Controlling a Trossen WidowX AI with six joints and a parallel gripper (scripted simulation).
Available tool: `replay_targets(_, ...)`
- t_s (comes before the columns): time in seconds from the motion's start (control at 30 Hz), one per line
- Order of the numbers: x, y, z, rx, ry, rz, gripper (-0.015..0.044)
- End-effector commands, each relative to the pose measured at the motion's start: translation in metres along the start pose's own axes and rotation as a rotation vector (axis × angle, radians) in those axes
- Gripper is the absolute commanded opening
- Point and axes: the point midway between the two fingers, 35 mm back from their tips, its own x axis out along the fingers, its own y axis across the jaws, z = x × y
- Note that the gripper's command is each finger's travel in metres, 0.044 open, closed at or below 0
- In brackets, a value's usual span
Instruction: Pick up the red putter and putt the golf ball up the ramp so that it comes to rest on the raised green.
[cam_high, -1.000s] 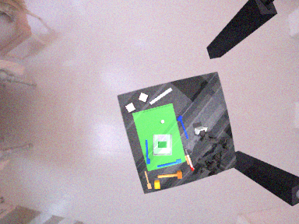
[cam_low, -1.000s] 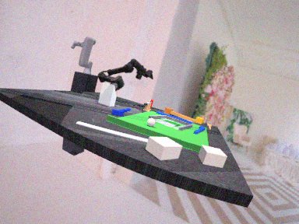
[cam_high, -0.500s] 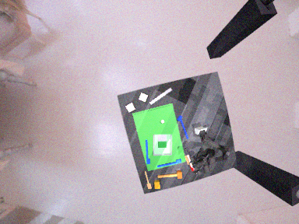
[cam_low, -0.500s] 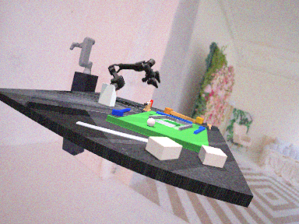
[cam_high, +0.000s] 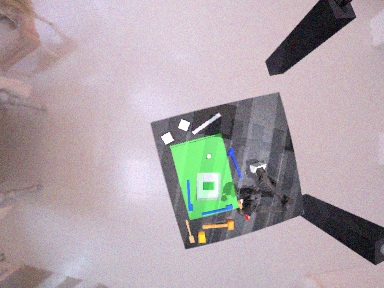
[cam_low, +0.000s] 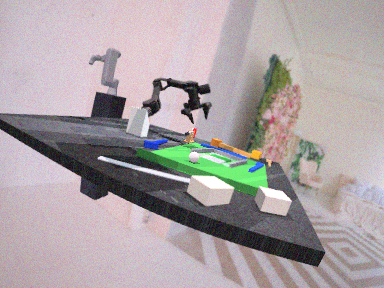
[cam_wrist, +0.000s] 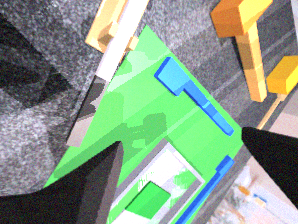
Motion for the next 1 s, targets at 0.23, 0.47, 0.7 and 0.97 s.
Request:
replay_targets(0.23, 0.020, 0.064, 0.002, 0.707, -0.183, 0.428, 0.0440)
replay_targets(0.47, 0.020, 0.063, 0.003, 0.707, -0.183, 0.428, 0.0440)
replay_targets(0.7, 0.023, 0.064, 0.003, 0.707, -0.183, 0.428, 0.0440)
replay_targets(0.97, 0.040, 0.074, 0.006, 0.707, -0.184, 0.427, 0.0440)
